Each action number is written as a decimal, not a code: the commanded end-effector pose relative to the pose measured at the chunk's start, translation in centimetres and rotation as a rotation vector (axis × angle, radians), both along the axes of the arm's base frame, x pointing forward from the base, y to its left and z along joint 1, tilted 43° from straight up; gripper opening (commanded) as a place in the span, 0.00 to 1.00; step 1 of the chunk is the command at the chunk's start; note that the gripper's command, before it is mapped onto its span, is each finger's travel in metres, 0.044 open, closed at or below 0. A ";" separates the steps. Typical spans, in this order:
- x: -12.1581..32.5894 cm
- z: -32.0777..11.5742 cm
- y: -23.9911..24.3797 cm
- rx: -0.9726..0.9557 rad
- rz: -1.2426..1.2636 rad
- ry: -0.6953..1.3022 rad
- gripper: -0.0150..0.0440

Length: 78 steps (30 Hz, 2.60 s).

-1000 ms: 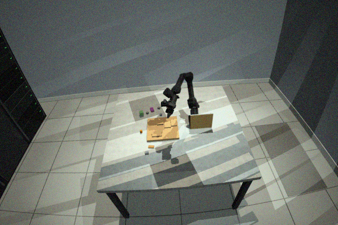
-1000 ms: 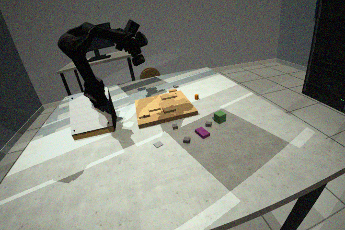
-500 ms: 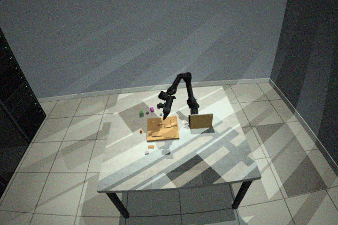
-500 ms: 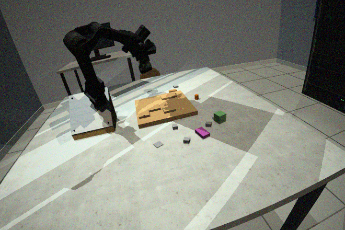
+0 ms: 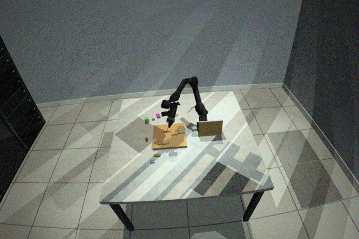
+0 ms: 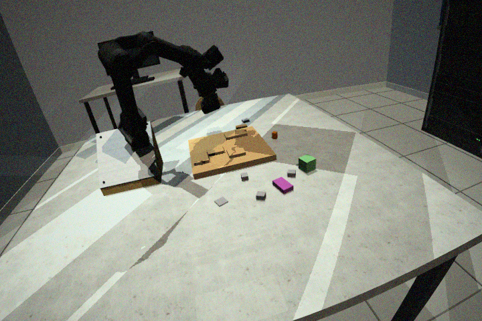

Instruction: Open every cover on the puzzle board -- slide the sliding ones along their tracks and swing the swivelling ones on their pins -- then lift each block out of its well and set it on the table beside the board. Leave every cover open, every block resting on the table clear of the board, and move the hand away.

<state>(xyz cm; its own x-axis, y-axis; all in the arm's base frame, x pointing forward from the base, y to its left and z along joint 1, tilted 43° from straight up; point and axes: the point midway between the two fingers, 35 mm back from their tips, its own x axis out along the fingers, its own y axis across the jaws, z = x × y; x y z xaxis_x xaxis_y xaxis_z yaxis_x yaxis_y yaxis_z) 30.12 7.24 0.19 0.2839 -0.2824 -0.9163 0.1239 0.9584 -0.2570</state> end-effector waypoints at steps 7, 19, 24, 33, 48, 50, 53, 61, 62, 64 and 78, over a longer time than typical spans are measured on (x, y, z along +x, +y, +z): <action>-0.1 0.3 -5.0 -0.165 -0.047 0.087 0.25; -1.1 1.2 -11.0 -0.350 -0.095 0.228 0.25; -1.7 1.7 -13.3 -0.421 -0.107 0.298 0.25; -2.0 2.0 -14.3 -0.453 -0.111 0.334 0.25; -2.0 2.0 -14.3 -0.453 -0.111 0.334 0.25; -2.0 1.9 -14.4 -0.453 -0.111 0.334 0.25; -2.0 1.7 -14.6 -0.452 -0.110 0.334 0.25; -1.9 1.1 -15.1 -0.452 -0.110 0.333 0.25; -1.9 1.0 -15.2 -0.452 -0.110 0.333 0.25; -1.9 0.9 -15.3 -0.452 -0.110 0.333 0.25; -2.0 -0.1 -16.3 -0.452 -0.110 0.333 0.25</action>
<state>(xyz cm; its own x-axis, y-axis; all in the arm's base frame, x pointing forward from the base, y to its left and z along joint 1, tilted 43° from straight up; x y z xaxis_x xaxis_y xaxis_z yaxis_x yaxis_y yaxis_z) 28.42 -8.76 0.35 -0.0457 -0.6760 -0.7355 0.0670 0.7325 -0.6774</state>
